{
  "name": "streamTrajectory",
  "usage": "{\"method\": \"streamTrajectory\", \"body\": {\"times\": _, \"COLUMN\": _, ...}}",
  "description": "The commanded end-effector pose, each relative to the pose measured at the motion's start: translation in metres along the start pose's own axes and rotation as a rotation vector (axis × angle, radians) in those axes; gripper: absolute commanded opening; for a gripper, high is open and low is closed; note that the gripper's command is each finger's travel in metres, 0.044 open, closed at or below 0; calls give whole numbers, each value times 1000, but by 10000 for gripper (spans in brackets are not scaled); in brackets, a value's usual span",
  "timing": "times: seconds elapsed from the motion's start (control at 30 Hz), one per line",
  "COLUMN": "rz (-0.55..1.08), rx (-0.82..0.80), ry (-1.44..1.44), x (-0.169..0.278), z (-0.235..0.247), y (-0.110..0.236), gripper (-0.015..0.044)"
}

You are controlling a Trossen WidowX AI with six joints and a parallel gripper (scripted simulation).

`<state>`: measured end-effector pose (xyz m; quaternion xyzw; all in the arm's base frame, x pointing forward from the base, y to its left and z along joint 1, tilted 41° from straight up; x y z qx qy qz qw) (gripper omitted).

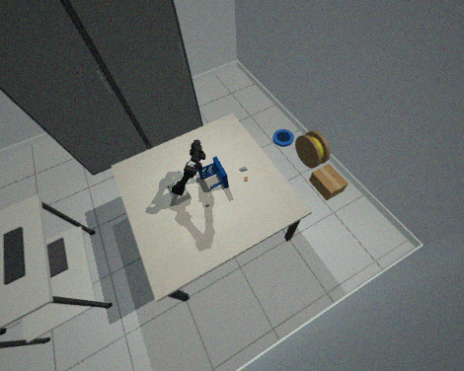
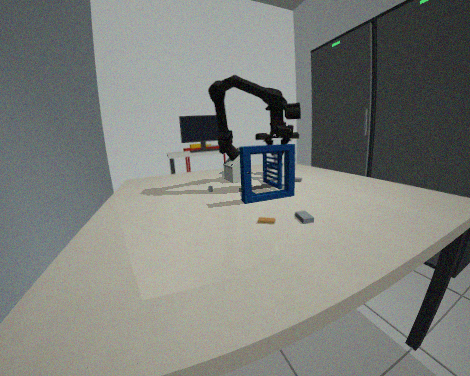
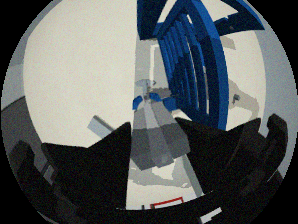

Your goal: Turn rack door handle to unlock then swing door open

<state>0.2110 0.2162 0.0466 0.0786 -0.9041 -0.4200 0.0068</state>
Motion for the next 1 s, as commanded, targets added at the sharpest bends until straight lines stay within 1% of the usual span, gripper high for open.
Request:
{"method": "streamTrajectory", "body": {"times": 0.0, "rz": 2, "rx": 1, "ry": -6, "x": 0, "z": 0, "y": -1, "gripper": 282}}
{"method": "streamTrajectory", "body": {"times": 0.97, "rz": 2, "rx": -2, "ry": -5, "x": -2, "z": 1, "y": 41, "gripper": 282}}
Point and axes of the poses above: the point midway between the two fingers, 35 mm back from their tips, its own y axis back along the fingers, its own z axis across the jaws, x = y × z, the point moved 10 cm from there along y, back along the fingers, and after that the axes turned 12 degrees about y, right-handed, at the moved point
